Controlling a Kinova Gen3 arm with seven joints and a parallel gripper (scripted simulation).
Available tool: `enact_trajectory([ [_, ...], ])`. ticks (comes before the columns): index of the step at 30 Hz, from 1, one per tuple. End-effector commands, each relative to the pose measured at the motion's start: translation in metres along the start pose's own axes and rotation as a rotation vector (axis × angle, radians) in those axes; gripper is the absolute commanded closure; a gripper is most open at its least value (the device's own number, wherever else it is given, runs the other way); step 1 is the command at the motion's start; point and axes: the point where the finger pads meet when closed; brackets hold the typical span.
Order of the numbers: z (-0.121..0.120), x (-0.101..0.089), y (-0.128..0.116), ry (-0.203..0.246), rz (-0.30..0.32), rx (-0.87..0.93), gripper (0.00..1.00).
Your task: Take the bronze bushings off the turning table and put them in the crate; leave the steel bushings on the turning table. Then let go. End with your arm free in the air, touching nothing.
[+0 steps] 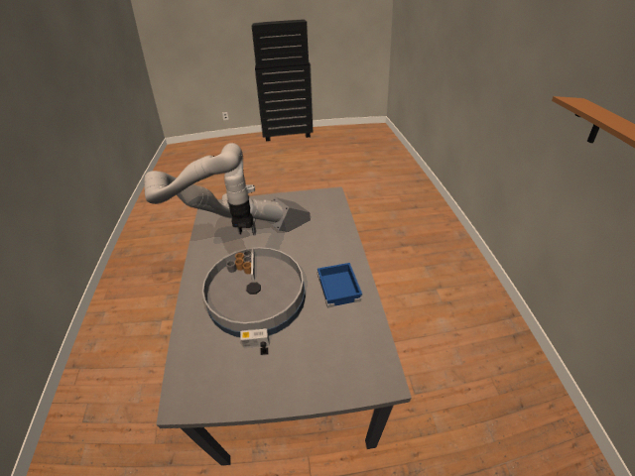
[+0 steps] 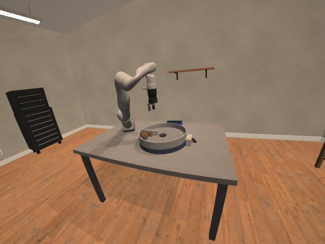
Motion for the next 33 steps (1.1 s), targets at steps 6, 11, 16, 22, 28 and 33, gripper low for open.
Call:
enact_trajectory([
  [6,-0.033,0.016,0.012,-0.004,-0.003,0.007,0.00],
  [11,-0.033,0.016,0.012,-0.004,-0.003,0.007,0.00],
  [16,-0.049,0.026,0.020,-0.003,-0.003,0.006,0.00],
  [22,-0.074,0.040,0.031,-0.003,-0.003,0.006,0.00],
  [28,-0.074,0.040,0.031,-0.003,-0.003,0.006,0.00],
  [33,-0.074,0.040,0.031,-0.001,-0.003,0.005,0.00],
])
Point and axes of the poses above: the point where the finger pads meet when closed, its own x axis out along the fingers, its own z axis across the jaws, y = z × x, and after that the axes turned 12 degrees about -x, right-handed
